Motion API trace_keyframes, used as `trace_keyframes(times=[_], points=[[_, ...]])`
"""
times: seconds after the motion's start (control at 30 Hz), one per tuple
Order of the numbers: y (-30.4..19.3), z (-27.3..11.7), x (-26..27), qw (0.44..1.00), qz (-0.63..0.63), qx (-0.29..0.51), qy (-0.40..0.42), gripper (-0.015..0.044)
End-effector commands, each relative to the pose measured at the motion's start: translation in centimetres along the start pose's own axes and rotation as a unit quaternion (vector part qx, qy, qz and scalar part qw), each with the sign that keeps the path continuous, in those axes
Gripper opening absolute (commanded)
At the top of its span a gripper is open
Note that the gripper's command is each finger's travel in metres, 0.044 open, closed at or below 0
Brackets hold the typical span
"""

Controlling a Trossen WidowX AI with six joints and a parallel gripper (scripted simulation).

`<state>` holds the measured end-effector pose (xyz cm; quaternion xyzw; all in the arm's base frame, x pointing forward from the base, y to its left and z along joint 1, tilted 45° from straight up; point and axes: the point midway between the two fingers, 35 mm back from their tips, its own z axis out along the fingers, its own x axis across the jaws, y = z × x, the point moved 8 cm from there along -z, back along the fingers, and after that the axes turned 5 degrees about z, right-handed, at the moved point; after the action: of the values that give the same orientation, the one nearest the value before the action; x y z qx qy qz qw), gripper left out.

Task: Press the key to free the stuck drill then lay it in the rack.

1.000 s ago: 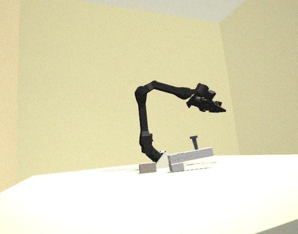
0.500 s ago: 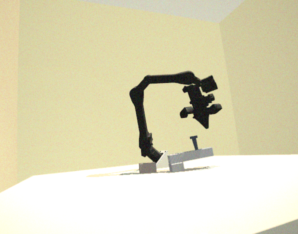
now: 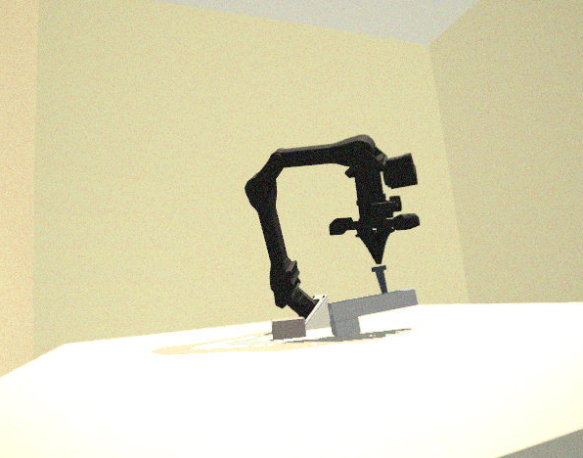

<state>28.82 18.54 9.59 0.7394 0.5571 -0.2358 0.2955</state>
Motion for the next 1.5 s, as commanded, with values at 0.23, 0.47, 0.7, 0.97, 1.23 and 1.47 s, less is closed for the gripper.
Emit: trace_keyframes(times=[0.23,0.47,0.7,0.97,1.23,1.47], points=[[-0.1,0.8,-0.1,1.000,0.002,0.005,-0.002,0.0000],[0.0,1.2,0.0,1.000,0.002,0.005,-0.002,0.0000],[0.1,1.4,0.1,1.000,0.002,0.005,-0.002,0.0000],[0.1,1.7,0.2,1.000,0.002,0.005,-0.002,0.0000],[-0.1,1.9,0.2,1.000,0.002,0.005,-0.002,0.0000],[-0.3,2.2,0.2,1.000,0.002,0.005,-0.002,0.0000]])
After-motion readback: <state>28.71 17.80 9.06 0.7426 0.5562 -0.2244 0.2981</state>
